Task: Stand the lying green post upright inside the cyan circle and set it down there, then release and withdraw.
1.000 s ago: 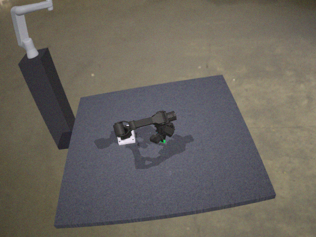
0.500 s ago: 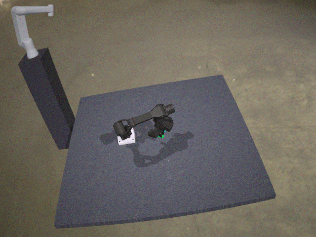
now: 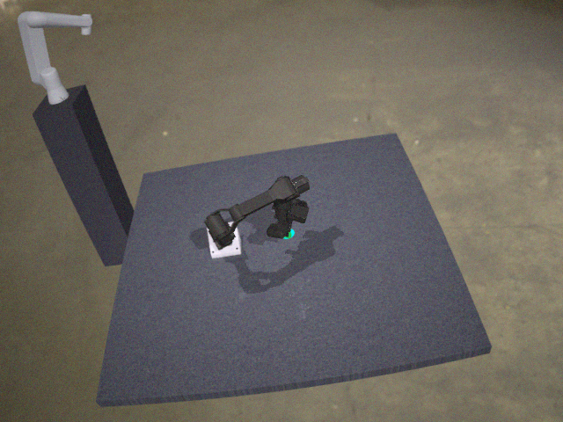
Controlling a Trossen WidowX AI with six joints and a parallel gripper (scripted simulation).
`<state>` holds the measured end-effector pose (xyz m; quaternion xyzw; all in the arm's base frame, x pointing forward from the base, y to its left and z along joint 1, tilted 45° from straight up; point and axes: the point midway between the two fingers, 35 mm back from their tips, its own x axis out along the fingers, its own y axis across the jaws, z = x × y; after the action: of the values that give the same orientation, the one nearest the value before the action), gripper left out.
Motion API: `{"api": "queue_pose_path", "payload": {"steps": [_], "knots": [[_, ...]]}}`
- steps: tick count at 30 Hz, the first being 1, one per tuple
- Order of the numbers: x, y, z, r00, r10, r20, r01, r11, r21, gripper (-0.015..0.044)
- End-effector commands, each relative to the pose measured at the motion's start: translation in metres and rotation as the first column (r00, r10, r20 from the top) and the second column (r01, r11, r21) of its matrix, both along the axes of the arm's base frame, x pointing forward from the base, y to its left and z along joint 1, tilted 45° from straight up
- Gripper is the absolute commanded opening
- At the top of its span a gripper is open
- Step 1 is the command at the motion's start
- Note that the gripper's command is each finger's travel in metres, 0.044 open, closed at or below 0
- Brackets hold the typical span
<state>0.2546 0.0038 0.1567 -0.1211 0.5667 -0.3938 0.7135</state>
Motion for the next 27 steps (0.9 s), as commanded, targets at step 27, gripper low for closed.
{"api": "queue_pose_path", "payload": {"steps": [27], "knots": [[0.001,0.079,-0.058,0.490,0.616,-0.617,-0.639,0.735,0.226,0.0023]]}}
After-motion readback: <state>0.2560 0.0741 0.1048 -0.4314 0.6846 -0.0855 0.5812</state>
